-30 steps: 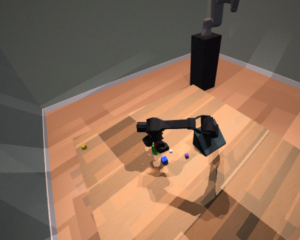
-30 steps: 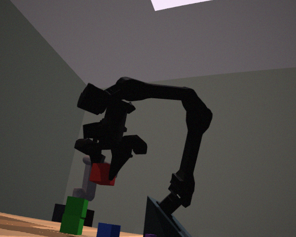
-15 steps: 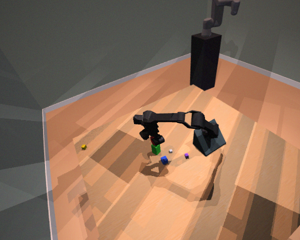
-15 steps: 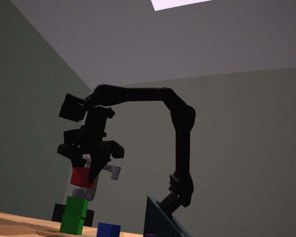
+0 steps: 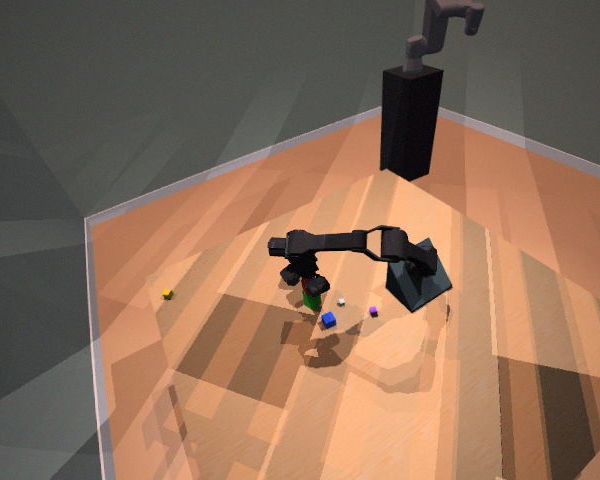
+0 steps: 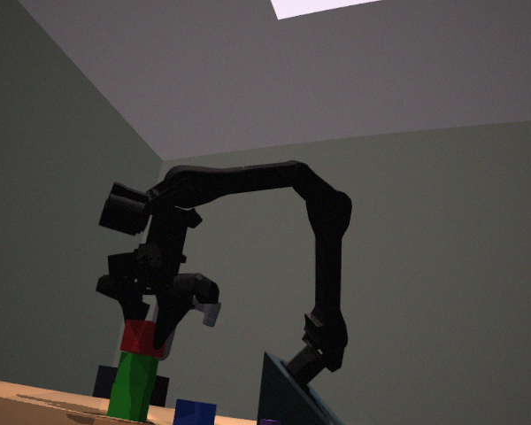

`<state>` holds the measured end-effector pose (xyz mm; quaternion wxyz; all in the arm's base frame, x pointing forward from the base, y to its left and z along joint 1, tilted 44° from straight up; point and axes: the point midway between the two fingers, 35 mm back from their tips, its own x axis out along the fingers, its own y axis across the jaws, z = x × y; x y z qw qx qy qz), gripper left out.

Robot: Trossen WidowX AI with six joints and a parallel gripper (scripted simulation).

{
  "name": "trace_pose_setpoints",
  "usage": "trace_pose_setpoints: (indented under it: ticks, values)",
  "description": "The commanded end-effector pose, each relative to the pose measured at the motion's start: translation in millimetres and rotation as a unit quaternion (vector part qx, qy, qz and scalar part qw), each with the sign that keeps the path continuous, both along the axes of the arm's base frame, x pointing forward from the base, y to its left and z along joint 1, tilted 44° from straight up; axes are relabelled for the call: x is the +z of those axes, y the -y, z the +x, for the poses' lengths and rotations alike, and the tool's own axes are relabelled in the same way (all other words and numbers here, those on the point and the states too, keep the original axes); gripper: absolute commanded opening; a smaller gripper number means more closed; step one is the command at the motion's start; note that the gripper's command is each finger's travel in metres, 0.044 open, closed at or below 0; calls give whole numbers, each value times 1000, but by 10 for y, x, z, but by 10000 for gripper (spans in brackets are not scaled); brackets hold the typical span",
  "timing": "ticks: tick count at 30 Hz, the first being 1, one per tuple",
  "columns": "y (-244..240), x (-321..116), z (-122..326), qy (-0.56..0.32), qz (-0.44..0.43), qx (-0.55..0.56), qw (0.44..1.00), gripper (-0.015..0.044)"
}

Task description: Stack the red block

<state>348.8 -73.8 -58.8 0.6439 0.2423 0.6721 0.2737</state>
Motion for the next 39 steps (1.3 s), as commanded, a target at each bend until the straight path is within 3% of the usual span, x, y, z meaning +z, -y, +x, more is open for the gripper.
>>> trace_pose_setpoints:
  ticks: [1,31,39]
  values:
    - [-5,-31,-3,-1,1,-6,1000,0]
    - [20,-8,-2,-1,1,-6,1000,0]
    - [-9,-35,-5,0,0,-3,1000,210]
